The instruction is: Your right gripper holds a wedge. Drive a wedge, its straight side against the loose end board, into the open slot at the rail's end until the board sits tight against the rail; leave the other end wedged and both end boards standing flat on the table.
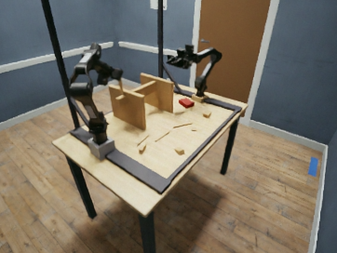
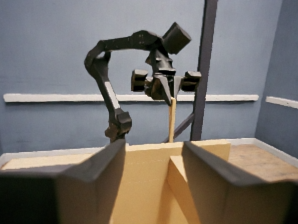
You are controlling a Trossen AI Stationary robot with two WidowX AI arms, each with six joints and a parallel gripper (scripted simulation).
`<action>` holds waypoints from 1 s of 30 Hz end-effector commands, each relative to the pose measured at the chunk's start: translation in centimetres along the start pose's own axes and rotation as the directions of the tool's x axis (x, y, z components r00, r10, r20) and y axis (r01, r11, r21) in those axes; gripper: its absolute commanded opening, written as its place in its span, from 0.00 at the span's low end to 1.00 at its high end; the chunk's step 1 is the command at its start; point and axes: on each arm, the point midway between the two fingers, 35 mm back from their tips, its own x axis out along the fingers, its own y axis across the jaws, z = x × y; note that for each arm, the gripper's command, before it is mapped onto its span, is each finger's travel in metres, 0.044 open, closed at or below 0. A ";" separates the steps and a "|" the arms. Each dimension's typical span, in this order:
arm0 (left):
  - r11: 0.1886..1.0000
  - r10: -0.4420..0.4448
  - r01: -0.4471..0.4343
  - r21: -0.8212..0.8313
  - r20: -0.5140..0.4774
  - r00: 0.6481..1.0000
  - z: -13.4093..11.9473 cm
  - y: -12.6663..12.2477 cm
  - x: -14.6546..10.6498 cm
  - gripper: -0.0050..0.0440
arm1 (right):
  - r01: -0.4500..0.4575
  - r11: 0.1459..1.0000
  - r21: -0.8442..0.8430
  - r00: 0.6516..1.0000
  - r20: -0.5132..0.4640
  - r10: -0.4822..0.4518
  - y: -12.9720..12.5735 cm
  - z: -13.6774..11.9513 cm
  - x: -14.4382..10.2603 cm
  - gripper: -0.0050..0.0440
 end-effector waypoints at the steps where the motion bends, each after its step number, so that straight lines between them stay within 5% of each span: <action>1: 1.000 0.000 0.000 0.002 0.017 1.000 0.6 0.0 -0.2 0.46 | 0.005 1.000 -0.004 1.000 0.000 -0.005 0.0 0.4 0.2 0.12; 30: 1.000 0.000 0.000 0.002 0.017 1.000 0.6 0.0 -0.2 0.46 | 0.000 1.000 -0.003 1.000 -0.002 0.000 0.1 1.4 1.0 0.12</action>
